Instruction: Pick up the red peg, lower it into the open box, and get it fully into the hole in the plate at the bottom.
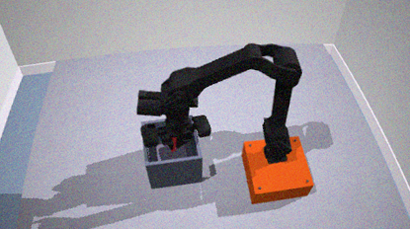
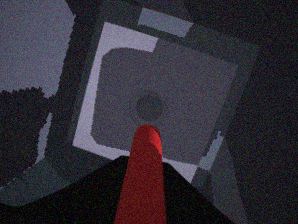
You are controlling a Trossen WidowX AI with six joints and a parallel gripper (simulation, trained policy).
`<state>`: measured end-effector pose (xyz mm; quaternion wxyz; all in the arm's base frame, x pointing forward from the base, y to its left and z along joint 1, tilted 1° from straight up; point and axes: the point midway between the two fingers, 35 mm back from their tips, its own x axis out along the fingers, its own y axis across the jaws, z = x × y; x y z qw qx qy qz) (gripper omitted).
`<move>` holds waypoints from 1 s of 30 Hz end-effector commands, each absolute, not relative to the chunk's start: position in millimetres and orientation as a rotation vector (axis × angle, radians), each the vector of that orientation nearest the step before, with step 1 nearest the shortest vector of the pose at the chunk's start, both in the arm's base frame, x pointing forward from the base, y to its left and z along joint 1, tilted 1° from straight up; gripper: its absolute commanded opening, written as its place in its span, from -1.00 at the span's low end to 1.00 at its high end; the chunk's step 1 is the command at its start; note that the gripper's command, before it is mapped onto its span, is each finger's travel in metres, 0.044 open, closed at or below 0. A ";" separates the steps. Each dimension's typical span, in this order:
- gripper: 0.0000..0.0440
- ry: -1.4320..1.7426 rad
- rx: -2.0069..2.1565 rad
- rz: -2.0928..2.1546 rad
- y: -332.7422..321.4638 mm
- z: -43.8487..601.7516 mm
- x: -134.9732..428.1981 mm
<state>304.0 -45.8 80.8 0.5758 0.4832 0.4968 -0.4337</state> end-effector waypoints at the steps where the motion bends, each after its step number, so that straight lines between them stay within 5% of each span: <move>1: -1.00 1.186 1.125 -1.011 -48.2 68.5 304.9; 14: -0.99 1.223 1.080 -0.997 -51.8 42.0 310.7; 21: -0.49 1.255 1.047 -1.001 -53.8 35.5 312.6; 30: -0.22 1.314 1.114 -0.972 -51.5 45.7 316.1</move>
